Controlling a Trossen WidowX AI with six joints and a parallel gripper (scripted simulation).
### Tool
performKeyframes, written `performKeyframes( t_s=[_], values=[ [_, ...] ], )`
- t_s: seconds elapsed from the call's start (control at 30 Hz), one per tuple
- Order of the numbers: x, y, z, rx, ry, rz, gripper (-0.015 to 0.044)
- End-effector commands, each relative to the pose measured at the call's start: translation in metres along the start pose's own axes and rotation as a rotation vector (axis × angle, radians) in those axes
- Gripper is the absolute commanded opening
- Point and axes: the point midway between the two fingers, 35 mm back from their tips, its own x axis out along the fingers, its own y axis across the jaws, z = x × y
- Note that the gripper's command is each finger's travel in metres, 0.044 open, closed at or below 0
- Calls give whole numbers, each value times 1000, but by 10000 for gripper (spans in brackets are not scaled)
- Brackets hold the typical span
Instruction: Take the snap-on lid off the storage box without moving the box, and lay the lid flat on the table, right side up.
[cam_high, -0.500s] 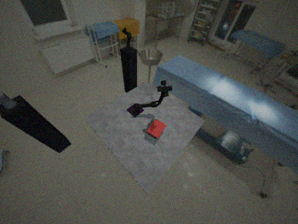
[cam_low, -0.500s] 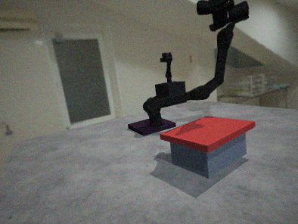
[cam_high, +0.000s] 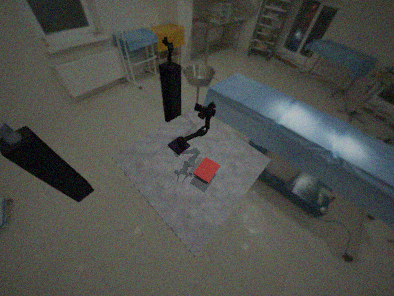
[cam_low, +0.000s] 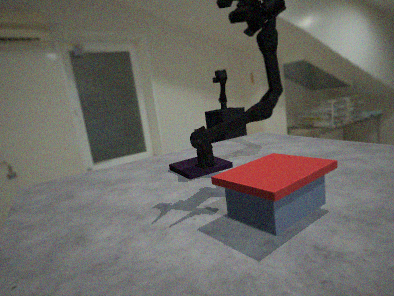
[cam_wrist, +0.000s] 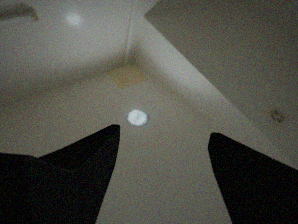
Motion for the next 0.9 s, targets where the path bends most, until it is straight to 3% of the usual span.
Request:
performKeyframes(
  t_s=[0.0, 0.2, 0.4, 0.87],
  values=[
    [11, 47, 18, 402, -81, 12, 235],
    [24, 83, 42, 830, -172, 26, 235],
    [49, 124, 105, 1581, -383, 125, 235],
    [69, 124, 205, 2412, -712, 491, 235]
  ],
)
